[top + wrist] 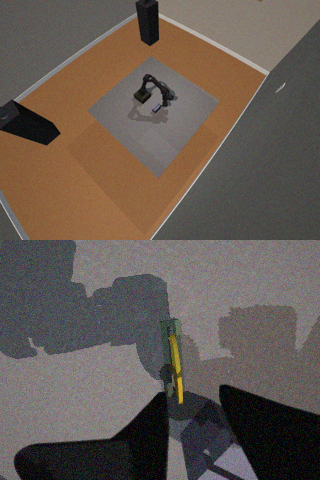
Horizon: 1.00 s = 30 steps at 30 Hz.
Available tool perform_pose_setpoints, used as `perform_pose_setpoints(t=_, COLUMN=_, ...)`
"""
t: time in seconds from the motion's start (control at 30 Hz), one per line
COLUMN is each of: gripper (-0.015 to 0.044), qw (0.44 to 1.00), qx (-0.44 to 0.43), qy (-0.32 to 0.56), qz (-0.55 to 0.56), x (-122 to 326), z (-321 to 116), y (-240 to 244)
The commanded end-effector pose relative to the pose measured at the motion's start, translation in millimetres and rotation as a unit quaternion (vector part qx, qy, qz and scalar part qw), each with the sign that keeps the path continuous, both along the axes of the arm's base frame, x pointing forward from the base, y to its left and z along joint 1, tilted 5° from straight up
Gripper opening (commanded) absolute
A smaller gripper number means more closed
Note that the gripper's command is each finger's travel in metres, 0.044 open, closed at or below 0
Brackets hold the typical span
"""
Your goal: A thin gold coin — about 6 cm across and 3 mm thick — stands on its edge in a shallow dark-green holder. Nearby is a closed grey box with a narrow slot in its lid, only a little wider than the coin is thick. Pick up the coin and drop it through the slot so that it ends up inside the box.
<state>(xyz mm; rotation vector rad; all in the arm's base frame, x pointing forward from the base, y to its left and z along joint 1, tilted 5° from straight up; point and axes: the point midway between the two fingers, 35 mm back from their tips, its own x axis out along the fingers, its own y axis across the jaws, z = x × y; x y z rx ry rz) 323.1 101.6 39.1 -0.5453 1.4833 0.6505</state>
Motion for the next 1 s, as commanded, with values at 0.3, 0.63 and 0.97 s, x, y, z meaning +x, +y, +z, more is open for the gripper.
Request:
perform_pose_setpoints(t=0.3, gripper=0.0161, qw=1.000, qx=-0.001, qy=0.009, qz=-0.002, x=-6, z=-19, y=3)
perform_pose_setpoints(t=0.63, gripper=0.0161, qw=1.000, qx=-0.001, qy=0.009, qz=-0.002, x=-5, z=-35, y=4)
perform_pose_setpoints(t=0.97, gripper=0.0161, qw=1.000, qx=-0.001, qy=0.009, qz=-0.002, x=-6, z=-52, y=5)
